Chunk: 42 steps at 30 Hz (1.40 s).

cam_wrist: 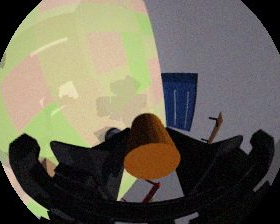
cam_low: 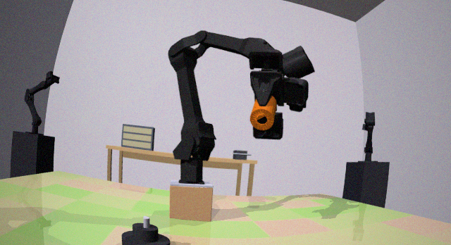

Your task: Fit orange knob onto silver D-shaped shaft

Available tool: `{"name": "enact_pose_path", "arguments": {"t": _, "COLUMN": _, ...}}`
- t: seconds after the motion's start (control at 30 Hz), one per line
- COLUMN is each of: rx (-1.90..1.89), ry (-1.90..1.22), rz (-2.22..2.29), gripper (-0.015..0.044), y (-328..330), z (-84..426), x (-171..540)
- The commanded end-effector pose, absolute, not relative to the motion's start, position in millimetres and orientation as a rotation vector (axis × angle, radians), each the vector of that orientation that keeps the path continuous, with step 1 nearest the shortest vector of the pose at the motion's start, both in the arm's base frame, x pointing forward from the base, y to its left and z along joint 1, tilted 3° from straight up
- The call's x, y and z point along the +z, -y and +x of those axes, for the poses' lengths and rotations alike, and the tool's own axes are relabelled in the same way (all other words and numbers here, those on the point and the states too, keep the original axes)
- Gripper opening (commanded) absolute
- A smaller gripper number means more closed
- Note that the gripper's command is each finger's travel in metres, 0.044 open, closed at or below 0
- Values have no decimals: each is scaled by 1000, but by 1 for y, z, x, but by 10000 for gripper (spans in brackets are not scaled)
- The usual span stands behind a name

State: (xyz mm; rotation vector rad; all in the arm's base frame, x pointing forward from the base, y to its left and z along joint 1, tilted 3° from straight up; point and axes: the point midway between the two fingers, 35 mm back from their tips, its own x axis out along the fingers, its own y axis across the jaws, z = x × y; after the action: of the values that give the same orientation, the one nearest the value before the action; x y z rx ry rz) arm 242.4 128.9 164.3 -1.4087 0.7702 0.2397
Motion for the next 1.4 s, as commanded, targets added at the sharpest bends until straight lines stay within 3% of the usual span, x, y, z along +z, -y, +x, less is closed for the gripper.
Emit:
{"name": "enact_pose_path", "arguments": {"t": 0.0, "rx": 241, "ry": -771, "rz": -1409, "gripper": 0, "y": -129, "z": 242, "x": 164}}
{"name": "enact_pose_path", "arguments": {"t": 0.87, "rx": 231, "ry": -765, "rz": -1407, "gripper": 0, "y": -129, "z": 244, "x": 164}}
{"name": "enact_pose_path", "arguments": {"t": 1.37, "rx": 461, "ry": -974, "rz": -1287, "gripper": 0, "y": -126, "z": 252, "x": 136}}
